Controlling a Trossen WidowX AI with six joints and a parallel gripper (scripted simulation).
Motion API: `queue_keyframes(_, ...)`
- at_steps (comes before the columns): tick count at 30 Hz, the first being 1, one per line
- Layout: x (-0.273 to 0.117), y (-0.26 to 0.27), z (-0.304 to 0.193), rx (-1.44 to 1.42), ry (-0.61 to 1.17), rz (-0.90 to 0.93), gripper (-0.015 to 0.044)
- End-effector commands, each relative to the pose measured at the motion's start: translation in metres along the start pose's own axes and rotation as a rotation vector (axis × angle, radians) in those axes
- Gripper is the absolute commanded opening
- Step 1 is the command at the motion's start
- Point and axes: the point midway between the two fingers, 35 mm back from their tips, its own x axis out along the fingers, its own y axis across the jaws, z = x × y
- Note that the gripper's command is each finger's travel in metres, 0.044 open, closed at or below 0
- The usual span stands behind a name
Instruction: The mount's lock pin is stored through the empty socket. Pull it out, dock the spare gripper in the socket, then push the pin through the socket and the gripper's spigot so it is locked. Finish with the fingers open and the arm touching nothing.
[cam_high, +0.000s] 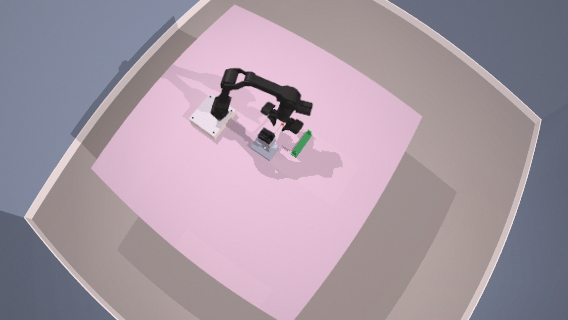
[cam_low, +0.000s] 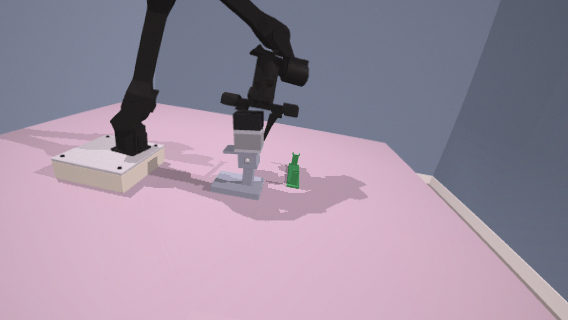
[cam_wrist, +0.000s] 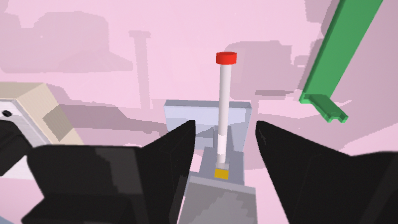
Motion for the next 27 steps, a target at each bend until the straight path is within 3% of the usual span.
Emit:
queue_keyframes(1, -0.01, 0.0, 0.004, 0.001, -0.001, 0.0, 0.02)
queue_keyframes(14, -0.036, 0.001, 0.015, -0.011, 0.004, 0.0, 0.02)
queue_keyframes(23, -0.029, 0.001, 0.012, -0.013, 0.006, -0.001, 0.0436)
queue_keyframes(27, -0.029, 0.001, 0.012, -0.013, 0.006, -0.001, 0.044)
